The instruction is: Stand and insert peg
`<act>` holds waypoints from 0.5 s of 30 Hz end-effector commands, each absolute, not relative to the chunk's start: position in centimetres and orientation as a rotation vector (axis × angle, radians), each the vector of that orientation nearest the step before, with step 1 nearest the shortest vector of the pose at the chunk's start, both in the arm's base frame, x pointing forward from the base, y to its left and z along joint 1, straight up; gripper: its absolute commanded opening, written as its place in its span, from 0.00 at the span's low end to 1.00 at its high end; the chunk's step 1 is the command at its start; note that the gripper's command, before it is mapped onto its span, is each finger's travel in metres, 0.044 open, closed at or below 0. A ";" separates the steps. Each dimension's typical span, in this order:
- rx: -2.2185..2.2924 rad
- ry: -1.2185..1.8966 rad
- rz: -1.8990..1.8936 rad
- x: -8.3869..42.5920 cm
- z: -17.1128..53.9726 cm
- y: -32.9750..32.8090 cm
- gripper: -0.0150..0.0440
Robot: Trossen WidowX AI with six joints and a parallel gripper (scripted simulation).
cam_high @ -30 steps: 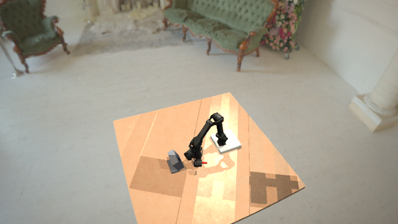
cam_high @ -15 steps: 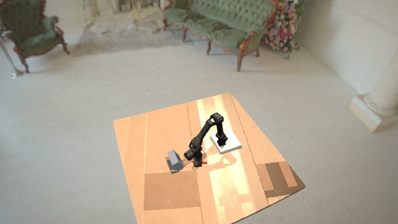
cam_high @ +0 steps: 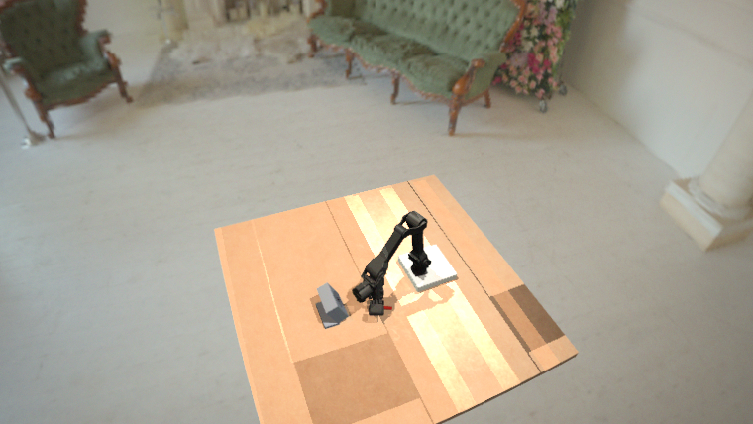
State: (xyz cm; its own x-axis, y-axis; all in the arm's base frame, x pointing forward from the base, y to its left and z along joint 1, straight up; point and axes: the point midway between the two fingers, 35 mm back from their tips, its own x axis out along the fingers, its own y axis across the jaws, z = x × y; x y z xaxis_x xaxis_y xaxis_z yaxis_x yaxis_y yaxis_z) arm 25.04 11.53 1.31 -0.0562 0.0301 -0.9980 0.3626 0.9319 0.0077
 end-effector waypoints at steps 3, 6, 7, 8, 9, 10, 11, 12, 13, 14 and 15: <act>0.302 1.553 -0.286 24.8 1.8 11.6 0.34; 0.297 1.527 -0.289 24.7 1.9 11.6 0.34; 0.296 1.519 -0.290 24.6 2.0 11.6 0.34; 0.294 1.510 -0.291 24.6 2.0 11.6 0.34; 0.293 1.502 -0.292 24.6 2.1 11.7 0.34; 0.291 1.493 -0.293 24.5 2.1 11.7 0.34; 0.290 1.485 -0.294 24.5 2.2 11.7 0.34; 0.288 1.476 -0.295 24.4 2.2 11.7 0.34; 0.286 1.468 -0.296 24.4 2.3 11.7 0.34; 0.285 1.460 -0.297 24.4 2.3 11.7 0.34; 0.283 1.451 -0.297 24.3 2.4 11.8 0.34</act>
